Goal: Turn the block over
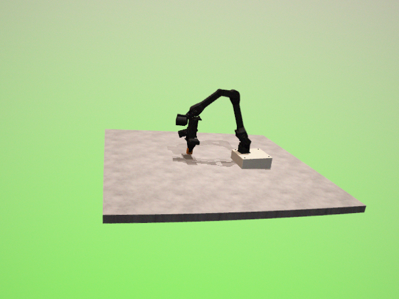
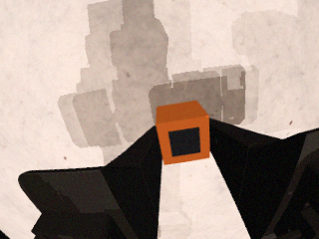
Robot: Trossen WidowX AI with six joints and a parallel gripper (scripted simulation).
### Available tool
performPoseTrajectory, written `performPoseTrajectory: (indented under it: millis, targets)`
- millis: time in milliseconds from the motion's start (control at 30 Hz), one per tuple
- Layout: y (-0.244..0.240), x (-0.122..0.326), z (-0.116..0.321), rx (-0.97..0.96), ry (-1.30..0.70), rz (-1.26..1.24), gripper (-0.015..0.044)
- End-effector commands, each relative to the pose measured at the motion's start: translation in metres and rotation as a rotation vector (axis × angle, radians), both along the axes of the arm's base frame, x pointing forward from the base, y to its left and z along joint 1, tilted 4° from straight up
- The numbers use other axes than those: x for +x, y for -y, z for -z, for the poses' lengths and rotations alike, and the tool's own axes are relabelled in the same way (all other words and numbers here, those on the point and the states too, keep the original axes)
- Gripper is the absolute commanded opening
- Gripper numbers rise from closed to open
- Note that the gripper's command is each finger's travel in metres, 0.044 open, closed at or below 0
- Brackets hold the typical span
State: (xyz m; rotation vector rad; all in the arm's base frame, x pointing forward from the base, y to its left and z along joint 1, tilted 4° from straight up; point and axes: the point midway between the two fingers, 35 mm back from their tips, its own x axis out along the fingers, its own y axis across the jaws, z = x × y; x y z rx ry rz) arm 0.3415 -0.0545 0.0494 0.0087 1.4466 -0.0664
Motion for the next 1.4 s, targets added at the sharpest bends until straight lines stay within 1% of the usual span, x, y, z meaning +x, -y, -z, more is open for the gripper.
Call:
performPoseTrajectory:
  millis: [0,900,1100,1367]
  targets:
    - [-0.001,-0.001,0.003,0.006,0.032,0.0,0.0]
    - [-0.001,-0.006,0.011,-0.018,0.467,-0.015,0.0]
    - [-0.001,-0.005,0.012,-0.02,0.5,-0.016,0.0]
    - [0.002,0.005,0.029,-0.023,0.608,-0.015,0.0]
